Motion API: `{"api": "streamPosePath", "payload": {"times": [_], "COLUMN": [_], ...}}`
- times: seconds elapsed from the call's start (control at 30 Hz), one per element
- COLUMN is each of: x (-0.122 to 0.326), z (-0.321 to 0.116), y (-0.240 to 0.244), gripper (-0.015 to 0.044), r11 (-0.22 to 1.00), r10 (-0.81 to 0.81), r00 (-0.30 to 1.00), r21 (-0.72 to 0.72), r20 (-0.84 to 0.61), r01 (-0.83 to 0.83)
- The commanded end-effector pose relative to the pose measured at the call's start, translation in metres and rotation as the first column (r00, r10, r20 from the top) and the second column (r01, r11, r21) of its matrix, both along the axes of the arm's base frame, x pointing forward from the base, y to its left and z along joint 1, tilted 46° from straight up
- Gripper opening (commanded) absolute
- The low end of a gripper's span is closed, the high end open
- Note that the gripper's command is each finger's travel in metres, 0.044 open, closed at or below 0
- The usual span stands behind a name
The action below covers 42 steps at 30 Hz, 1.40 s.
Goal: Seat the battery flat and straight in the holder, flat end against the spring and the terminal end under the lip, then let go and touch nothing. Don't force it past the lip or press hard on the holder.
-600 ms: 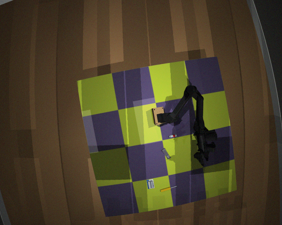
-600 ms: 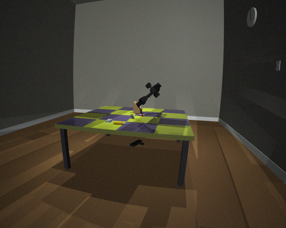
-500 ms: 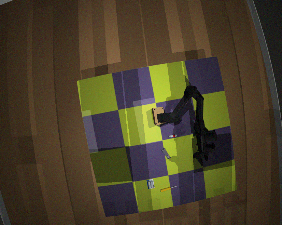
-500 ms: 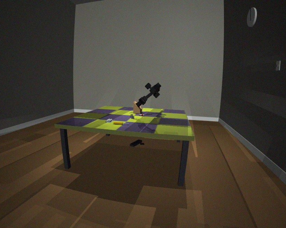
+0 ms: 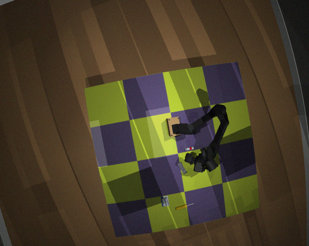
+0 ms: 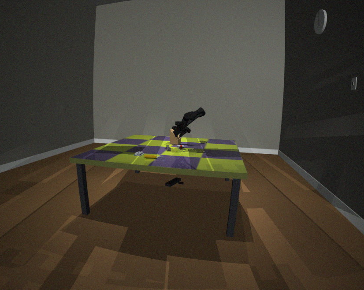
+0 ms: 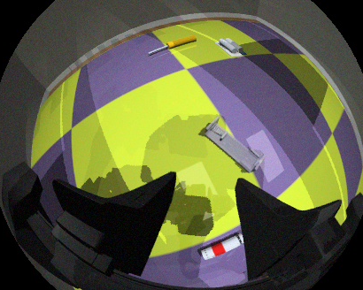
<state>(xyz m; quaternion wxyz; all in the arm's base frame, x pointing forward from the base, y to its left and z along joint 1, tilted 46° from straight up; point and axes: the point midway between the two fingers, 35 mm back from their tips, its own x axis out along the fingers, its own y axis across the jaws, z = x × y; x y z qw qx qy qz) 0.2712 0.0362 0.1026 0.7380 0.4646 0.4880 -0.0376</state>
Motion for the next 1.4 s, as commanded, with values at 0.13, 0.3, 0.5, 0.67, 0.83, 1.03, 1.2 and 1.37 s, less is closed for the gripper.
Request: {"api": "streamPosePath", "payload": {"times": [0.13, 0.3, 0.5, 0.67, 0.83, 1.03, 1.2, 1.37], "x": [-0.091, -0.091, -0.091, -0.091, -0.090, -0.089, -0.089, -0.089], "z": [-0.039, -0.039, -0.039, -0.040, -0.046, -0.053, -0.058, -0.063], "y": [0.038, 0.038, 0.038, 0.039, 0.044, 0.050, 0.056, 0.062], "gripper": [0.0221, 0.0221, 0.0221, 0.0221, 0.0221, 0.0221, 0.0221, 0.0221], "r11": [0.775, 0.775, 0.775, 0.775, 0.775, 0.775, 0.775, 0.775], "r10": [-0.107, -0.107, -0.107, -0.107, -0.109, -0.110, -0.110, -0.109], "r00": [0.509, 0.509, 0.509, 0.509, 0.509, 0.509, 0.509, 0.509], "r21": [0.249, 0.249, 0.249, 0.249, 0.247, 0.246, 0.246, 0.247], "r20": [-0.854, -0.854, -0.854, -0.854, -0.854, -0.854, -0.854, -0.854], "r01": [0.581, 0.581, 0.581, 0.581, 0.581, 0.582, 0.582, 0.582]}}
